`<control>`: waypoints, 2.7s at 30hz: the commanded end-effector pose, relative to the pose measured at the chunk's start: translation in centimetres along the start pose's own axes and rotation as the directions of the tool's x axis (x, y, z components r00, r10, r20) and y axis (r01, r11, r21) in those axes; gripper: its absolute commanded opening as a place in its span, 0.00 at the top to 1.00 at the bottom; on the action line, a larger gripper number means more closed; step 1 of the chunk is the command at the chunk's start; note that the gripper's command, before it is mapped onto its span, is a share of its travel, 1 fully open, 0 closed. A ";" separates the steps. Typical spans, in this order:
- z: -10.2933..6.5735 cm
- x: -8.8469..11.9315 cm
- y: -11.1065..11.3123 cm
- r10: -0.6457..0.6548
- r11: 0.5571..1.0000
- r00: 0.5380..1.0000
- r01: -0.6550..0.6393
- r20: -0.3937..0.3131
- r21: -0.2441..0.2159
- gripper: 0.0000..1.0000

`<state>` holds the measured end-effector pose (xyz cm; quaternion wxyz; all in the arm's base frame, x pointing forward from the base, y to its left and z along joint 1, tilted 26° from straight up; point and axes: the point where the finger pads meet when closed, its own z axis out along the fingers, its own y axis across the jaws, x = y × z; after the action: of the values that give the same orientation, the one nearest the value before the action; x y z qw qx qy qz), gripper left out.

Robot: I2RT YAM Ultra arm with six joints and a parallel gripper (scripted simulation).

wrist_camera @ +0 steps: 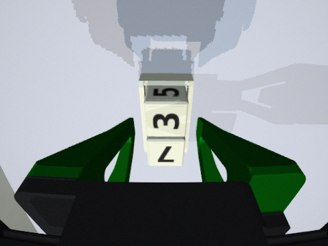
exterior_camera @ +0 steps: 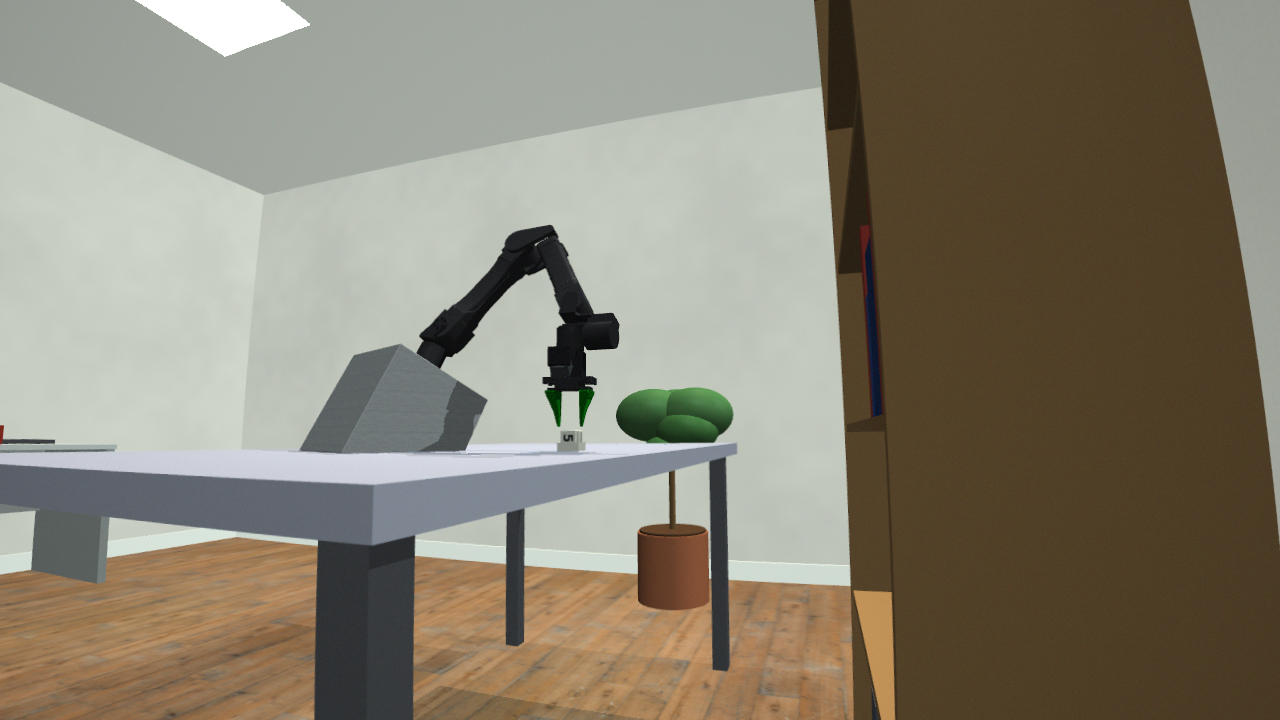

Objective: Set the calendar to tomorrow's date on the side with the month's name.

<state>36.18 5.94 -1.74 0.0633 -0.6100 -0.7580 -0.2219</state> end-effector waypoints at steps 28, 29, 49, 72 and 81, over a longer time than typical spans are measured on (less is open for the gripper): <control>1.7 -0.4 0.2 0.003 1.000 1.000 -0.003 0.011 -0.008 0.53; 1.9 -0.4 0.2 0.003 1.000 1.000 -0.003 0.011 -0.008 0.53; 2.6 -0.4 0.2 0.003 1.000 1.000 -0.003 0.011 -0.008 0.53; 2.6 -0.4 0.2 0.003 1.000 1.000 -0.003 0.011 -0.008 0.53; 2.6 -0.4 0.2 0.003 1.000 1.000 -0.003 0.011 -0.008 0.73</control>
<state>36.74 7.00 -4.36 0.0638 -0.6115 -0.7566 -0.2226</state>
